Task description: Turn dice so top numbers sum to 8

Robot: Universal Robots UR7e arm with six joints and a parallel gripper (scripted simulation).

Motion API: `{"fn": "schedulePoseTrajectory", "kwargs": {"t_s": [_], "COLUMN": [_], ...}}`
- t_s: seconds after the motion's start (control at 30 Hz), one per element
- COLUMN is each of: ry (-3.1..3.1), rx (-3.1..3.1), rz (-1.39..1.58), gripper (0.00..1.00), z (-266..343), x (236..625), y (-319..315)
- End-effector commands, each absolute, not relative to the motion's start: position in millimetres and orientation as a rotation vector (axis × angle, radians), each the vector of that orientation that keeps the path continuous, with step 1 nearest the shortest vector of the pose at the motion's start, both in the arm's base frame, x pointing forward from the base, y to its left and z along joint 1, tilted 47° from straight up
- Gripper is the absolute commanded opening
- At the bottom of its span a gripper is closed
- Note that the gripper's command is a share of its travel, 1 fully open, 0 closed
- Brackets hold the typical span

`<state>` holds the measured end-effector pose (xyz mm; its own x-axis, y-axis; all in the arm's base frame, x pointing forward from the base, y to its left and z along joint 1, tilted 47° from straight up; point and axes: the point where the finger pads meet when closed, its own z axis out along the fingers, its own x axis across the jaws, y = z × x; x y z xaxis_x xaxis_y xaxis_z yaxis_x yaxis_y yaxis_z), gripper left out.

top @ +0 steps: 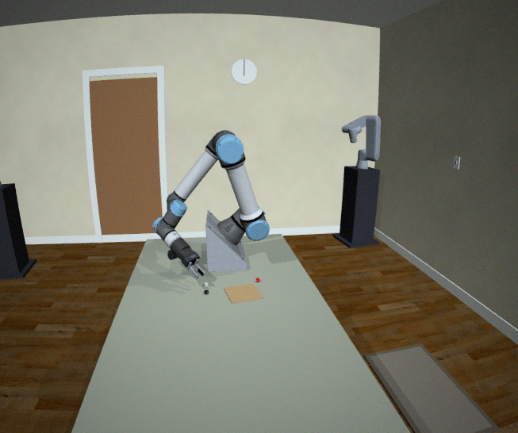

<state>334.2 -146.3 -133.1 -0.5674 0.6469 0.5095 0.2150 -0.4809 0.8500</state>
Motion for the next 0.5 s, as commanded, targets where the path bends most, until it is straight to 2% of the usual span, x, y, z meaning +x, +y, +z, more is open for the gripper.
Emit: {"fn": "schedulePoseTrajectory", "kwargs": {"t_s": [0.0, 0.47], "ry": [1.403, 1.549], "rx": [1.271, 1.283], "rz": [2.128, 2.133], "gripper": [0.64, 0.64], "z": [-122.1, -120.2], "x": [330.6, 330.6], "y": [-159.3, -154.7]}}
